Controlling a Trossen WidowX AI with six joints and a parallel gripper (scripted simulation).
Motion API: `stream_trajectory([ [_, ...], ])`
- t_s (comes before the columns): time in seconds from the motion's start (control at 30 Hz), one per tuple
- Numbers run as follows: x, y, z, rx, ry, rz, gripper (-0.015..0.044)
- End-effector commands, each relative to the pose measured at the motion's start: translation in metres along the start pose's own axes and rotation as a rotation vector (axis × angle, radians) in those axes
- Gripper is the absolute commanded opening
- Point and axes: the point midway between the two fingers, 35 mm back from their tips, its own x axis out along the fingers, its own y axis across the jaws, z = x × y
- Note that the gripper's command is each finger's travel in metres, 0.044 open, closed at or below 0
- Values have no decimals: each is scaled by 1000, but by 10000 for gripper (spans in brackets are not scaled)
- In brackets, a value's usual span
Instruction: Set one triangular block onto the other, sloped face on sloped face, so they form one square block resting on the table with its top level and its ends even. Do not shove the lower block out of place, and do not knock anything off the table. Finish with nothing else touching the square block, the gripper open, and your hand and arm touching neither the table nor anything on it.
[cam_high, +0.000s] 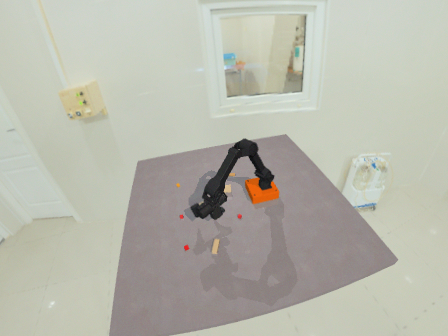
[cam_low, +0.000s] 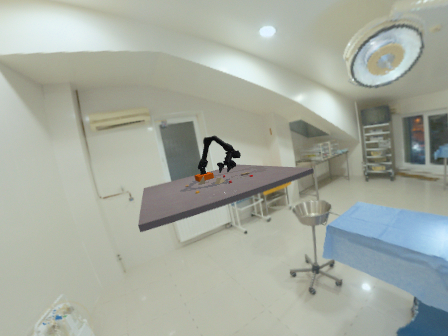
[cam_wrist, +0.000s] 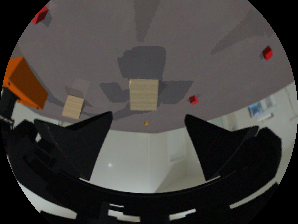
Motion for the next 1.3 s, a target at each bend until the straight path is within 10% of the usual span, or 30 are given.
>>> stream_trajectory([
  [0.0, 35, 4, 0, -12, 8, 22, 440],
  [0.47, 89, 9, -3, -12, 16, 22, 440],
  [0.73, 88, 9, -3, -4, 13, 24, 230],
  [1.27, 71, 6, -21, -4, 13, 24, 0],
])
